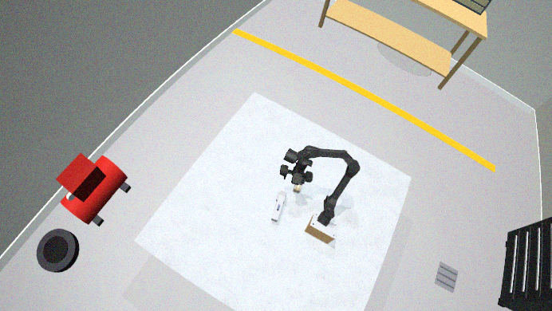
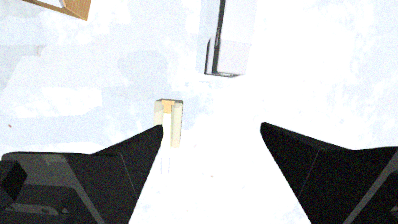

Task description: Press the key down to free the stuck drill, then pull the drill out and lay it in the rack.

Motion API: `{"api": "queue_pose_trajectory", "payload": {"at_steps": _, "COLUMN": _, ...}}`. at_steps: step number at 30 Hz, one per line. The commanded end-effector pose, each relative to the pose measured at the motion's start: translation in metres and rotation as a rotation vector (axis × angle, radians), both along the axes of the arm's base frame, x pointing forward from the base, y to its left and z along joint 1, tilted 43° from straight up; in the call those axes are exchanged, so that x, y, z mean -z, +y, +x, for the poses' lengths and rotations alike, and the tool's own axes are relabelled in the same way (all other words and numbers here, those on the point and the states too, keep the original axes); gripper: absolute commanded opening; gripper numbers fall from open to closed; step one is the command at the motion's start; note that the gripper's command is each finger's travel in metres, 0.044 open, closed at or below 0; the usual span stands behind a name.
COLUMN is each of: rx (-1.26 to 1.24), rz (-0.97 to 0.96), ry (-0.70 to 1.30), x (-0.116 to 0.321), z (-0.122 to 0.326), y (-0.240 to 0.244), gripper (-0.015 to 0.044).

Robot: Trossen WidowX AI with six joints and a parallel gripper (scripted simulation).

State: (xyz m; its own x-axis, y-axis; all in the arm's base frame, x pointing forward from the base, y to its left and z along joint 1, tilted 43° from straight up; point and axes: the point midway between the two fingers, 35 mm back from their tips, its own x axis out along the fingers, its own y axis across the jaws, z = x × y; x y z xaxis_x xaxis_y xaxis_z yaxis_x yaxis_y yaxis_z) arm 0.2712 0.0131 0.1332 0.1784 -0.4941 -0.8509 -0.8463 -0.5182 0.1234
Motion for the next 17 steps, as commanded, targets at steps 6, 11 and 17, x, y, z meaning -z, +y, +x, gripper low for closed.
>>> {"api": "queue_pose_trajectory", "payload": {"at_steps": 6, "rx": -0.161, "rz": 0.262, "ry": 0.187, "x": 0.042, "z": -0.022, "y": 0.144, "gripper": 0.0440}}
{"api": "queue_pose_trajectory", "payload": {"at_steps": 11, "rx": -0.225, "rz": 0.360, "ry": 0.336, "x": 0.066, "z": -0.066, "y": 0.220, "gripper": 0.0440}}
{"api": "queue_pose_trajectory", "payload": {"at_steps": 17, "rx": -0.277, "rz": 0.400, "ry": 0.501, "x": 0.094, "z": -0.139, "y": 0.286, "gripper": 0.0440}}
